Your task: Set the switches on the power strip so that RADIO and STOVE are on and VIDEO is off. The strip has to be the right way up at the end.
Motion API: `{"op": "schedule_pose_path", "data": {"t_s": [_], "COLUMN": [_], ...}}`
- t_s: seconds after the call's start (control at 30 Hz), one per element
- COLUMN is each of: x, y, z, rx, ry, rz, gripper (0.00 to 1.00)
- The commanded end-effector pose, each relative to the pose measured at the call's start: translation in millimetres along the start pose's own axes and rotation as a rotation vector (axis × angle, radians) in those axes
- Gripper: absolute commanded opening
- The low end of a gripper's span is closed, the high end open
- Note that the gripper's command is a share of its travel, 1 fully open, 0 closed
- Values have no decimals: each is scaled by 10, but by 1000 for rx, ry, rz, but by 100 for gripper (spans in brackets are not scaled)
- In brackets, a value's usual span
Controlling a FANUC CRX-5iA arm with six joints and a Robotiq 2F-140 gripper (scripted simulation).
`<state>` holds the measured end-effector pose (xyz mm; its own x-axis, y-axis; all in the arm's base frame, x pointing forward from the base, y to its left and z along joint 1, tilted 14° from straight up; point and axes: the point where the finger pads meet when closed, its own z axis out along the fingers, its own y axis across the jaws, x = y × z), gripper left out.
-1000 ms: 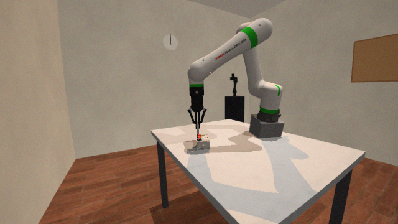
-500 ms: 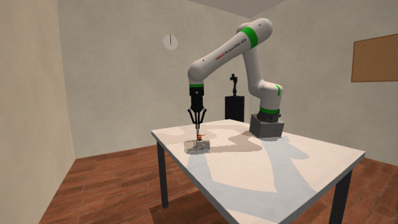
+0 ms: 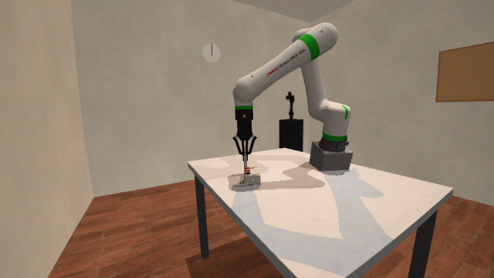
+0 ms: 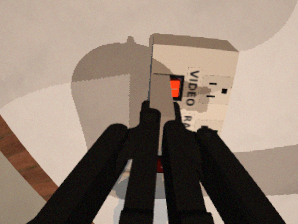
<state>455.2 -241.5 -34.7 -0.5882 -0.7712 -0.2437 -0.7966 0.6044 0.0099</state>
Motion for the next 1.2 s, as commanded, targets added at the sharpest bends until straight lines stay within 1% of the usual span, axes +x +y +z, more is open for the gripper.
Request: {"op": "schedule_pose_path", "data": {"t_s": [0.0,0.83,1.1,1.17], "x": [0,0,0,0], "y": [-1,-1,-1,-1], "z": [6,23,-57,-112], "rx": [0,0,0,0], "ry": [0,0,0,0], "rz": [0,0,0,0], "gripper": [0,0,0,0]}}
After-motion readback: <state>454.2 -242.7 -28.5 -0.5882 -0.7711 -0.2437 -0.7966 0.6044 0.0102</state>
